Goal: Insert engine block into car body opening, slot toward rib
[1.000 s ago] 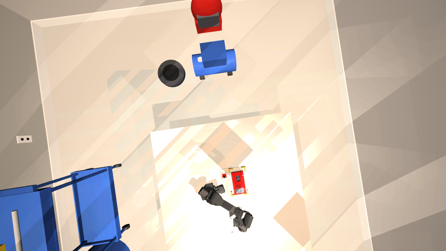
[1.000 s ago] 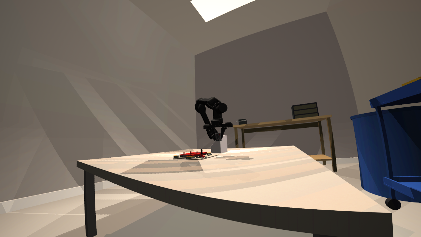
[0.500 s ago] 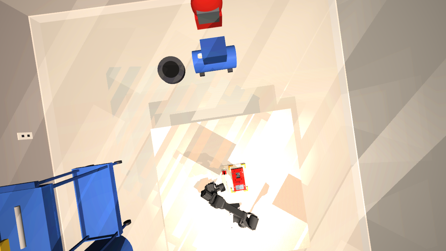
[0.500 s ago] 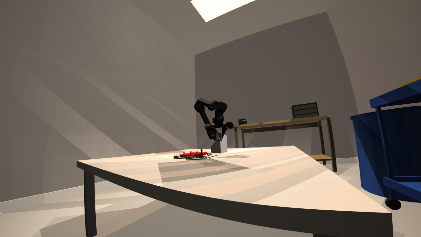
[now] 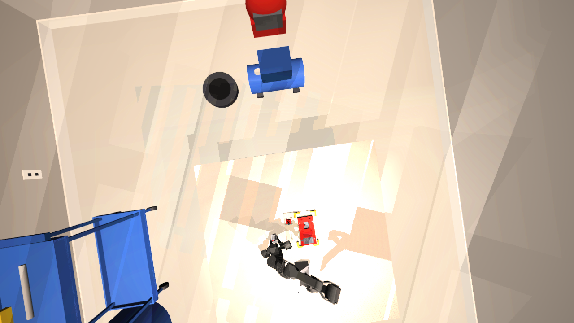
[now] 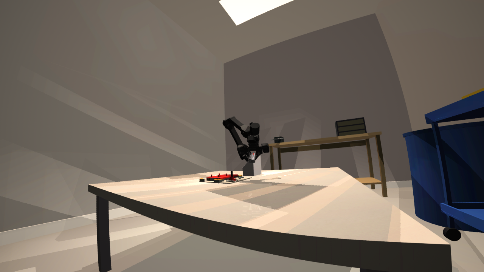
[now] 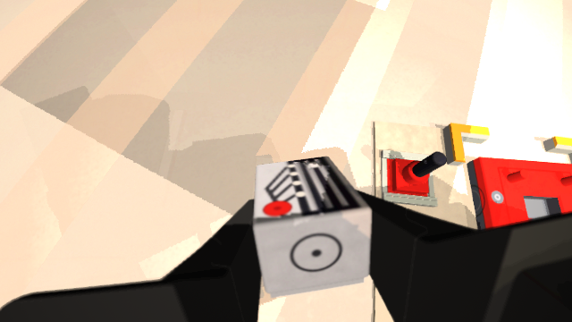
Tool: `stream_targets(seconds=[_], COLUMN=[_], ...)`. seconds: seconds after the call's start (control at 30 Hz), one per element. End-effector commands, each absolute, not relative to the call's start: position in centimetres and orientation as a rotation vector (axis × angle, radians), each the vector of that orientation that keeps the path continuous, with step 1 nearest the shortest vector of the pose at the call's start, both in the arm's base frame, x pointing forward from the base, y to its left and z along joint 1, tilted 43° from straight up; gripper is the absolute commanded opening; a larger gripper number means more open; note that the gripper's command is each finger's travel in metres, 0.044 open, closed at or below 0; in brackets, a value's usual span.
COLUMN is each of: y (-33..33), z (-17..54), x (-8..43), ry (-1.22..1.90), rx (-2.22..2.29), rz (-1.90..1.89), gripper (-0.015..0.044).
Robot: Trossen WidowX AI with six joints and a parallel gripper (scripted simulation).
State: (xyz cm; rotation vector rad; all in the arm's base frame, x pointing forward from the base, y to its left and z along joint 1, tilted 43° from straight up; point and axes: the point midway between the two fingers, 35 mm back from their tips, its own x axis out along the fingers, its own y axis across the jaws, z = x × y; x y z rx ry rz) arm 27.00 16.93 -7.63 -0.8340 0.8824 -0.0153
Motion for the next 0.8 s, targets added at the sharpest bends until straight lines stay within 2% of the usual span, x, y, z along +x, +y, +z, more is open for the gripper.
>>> stream_targets(seconds=[0.0,0.77], y=[16.7,14.0], z=[-7.9,-11.0], x=[27.0,27.3], ry=[0.849,0.847], rx=[-0.836,-0.837], rz=[-0.007,-0.007], gripper=[0.0000,0.0000])
